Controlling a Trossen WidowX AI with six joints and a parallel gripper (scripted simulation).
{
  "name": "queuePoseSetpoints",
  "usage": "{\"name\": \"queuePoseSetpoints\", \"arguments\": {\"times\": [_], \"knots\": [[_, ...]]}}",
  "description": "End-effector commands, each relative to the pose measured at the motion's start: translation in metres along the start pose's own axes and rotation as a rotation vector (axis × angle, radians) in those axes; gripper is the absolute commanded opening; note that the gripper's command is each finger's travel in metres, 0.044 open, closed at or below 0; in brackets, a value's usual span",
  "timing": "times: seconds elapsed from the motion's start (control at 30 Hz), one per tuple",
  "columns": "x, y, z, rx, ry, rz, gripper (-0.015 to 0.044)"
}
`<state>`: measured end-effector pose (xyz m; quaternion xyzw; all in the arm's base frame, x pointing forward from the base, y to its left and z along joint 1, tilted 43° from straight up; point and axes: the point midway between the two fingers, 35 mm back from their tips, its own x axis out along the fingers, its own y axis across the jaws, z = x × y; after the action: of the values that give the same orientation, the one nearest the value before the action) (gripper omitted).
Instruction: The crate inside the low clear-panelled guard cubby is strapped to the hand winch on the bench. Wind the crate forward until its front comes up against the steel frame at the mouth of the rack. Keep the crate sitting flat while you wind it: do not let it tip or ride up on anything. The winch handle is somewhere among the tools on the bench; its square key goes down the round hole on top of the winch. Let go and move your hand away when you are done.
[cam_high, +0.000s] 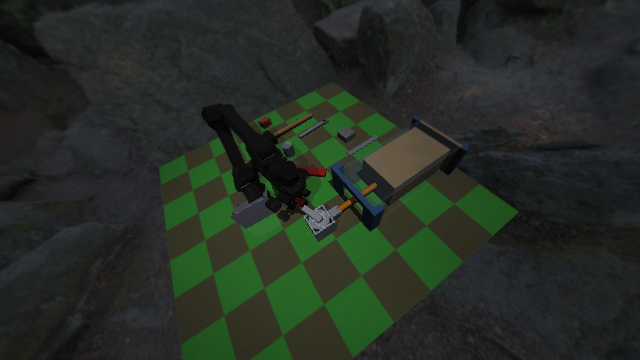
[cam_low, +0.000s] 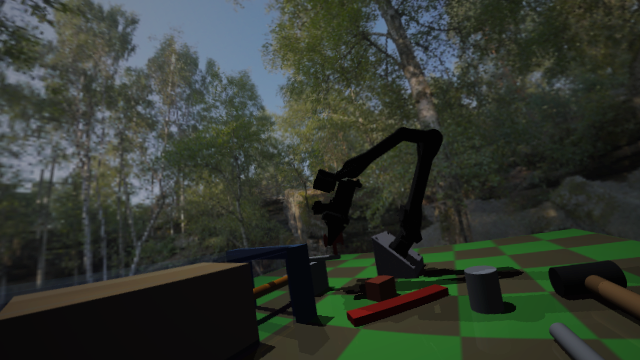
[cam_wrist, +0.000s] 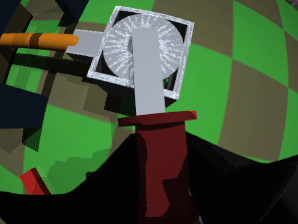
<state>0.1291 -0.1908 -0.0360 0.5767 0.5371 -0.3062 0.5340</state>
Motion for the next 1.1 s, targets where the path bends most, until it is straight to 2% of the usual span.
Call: {"name": "queuePoseSetpoints", "arguments": {"times": [0.0,1.07], "knots": [[0.002,-0.018,0.001,0.014,-0.001,-0.041,0.0000],[0.009,-0.060,0.019,0.014,-0.003,-0.043,0.0000]]}}
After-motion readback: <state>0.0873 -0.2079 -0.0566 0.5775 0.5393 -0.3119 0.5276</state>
